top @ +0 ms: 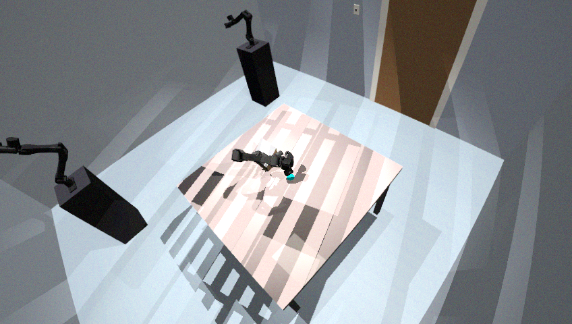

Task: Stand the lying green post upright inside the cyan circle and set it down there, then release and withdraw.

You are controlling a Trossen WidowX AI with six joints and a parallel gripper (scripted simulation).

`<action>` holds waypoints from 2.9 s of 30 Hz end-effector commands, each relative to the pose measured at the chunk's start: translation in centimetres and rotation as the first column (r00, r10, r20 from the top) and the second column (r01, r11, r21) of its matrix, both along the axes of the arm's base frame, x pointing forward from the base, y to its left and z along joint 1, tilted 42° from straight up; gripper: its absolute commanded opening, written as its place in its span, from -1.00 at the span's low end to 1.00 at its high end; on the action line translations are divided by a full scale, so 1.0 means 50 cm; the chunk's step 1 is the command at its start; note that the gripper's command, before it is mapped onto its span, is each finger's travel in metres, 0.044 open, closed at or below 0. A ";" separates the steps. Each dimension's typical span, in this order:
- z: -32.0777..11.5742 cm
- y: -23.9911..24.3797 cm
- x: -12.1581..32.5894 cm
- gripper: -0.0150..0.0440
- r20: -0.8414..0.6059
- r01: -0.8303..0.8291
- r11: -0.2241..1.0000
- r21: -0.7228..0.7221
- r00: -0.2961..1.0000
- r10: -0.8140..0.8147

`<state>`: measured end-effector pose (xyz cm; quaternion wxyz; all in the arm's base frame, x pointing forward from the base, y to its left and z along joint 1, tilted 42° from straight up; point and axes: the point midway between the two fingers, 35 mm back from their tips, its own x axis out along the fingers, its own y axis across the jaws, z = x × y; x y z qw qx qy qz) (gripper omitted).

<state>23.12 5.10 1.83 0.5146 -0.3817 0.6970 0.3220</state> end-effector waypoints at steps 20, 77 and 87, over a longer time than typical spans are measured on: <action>-0.003 -0.001 -0.003 -0.42 0.039 -0.001 0.985 0.174 0.999 -0.006; 0.010 -0.005 0.003 -0.42 0.245 -0.112 0.857 0.504 0.969 -0.018; 0.016 -0.006 0.005 -0.42 0.296 -0.149 0.827 0.542 0.955 -0.022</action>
